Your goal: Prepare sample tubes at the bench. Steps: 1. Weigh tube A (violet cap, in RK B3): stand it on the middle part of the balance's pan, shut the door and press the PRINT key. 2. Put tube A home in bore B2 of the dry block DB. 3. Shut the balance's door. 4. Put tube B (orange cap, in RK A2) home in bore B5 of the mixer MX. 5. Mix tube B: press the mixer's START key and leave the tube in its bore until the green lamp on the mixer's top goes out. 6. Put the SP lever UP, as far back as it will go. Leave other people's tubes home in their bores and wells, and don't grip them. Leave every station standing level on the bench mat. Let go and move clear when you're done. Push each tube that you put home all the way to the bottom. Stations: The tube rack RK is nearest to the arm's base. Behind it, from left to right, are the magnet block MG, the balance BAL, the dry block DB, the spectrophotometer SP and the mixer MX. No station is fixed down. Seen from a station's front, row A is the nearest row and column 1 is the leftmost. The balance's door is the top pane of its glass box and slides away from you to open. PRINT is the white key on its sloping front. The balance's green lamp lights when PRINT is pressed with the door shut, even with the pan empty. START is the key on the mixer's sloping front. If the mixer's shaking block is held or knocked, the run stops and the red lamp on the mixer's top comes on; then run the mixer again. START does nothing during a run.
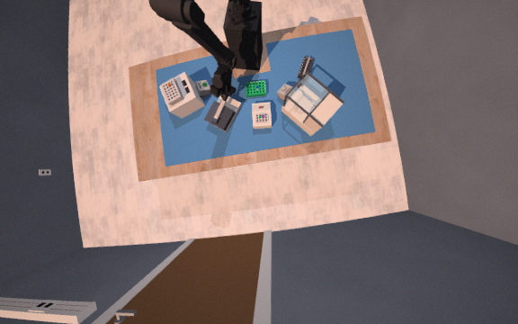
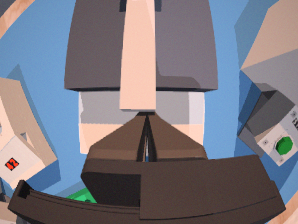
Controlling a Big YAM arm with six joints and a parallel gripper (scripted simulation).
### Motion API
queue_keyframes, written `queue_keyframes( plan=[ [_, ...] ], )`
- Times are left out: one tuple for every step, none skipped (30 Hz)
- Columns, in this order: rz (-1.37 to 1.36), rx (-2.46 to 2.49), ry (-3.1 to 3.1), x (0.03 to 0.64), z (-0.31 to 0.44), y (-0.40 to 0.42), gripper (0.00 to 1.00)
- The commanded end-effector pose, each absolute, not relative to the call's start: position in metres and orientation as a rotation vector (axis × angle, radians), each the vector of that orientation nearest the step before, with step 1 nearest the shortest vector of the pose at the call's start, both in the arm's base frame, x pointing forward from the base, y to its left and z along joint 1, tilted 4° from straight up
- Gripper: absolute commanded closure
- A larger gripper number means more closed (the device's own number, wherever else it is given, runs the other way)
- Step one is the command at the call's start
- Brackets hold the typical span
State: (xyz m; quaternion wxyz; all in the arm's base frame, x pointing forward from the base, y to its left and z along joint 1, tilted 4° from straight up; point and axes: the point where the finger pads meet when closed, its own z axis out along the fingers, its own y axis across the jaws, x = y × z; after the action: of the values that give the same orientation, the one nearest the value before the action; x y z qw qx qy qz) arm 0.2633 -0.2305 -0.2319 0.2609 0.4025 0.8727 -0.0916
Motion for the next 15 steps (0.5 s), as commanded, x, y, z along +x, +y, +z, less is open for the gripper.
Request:
queue_keyframes(
  plan=[
    [-0.309, 1.060, 2.196, 0.3100, -0.1995, -0.2817, 1.00],
    [-0.308, 1.061, 2.196, 0.3100, -0.1995, -0.2816, 1.00],
    [-0.308, 1.061, 2.196, 0.3100, -0.1994, -0.2815, 1.00],
    [-0.308, 1.061, 2.196, 0.3100, -0.1994, -0.2815, 1.00],
    [-0.308, 1.061, 2.196, 0.3100, -0.1994, -0.2814, 1.00],
    [-0.308, 1.061, 2.196, 0.3100, -0.1993, -0.2813, 1.00],
    [-0.308, 1.061, 2.196, 0.3100, -0.1993, -0.2813, 1.00],
    [-0.308, 1.062, 2.196, 0.3101, -0.1993, -0.2812, 1.00],
    [-0.308, 1.062, 2.196, 0.3101, -0.1993, -0.2811, 1.00],
    [-0.308, 1.061, 2.196, 0.3102, -0.1993, -0.2809, 1.00],
    [-0.307, 1.060, 2.196, 0.3104, -0.1993, -0.2806, 1.00],
    [-0.307, 1.059, 2.197, 0.3107, -0.1993, -0.2803, 1.00],
    [-0.307, 1.061, 2.201, 0.3098, -0.1990, -0.2800, 1.00],
    [-0.305, 1.064, 2.210, 0.3082, -0.1995, -0.2791, 1.00],
    [-0.306, 1.063, 2.208, 0.3083, -0.1982, -0.2795, 1.00]
  ],
)
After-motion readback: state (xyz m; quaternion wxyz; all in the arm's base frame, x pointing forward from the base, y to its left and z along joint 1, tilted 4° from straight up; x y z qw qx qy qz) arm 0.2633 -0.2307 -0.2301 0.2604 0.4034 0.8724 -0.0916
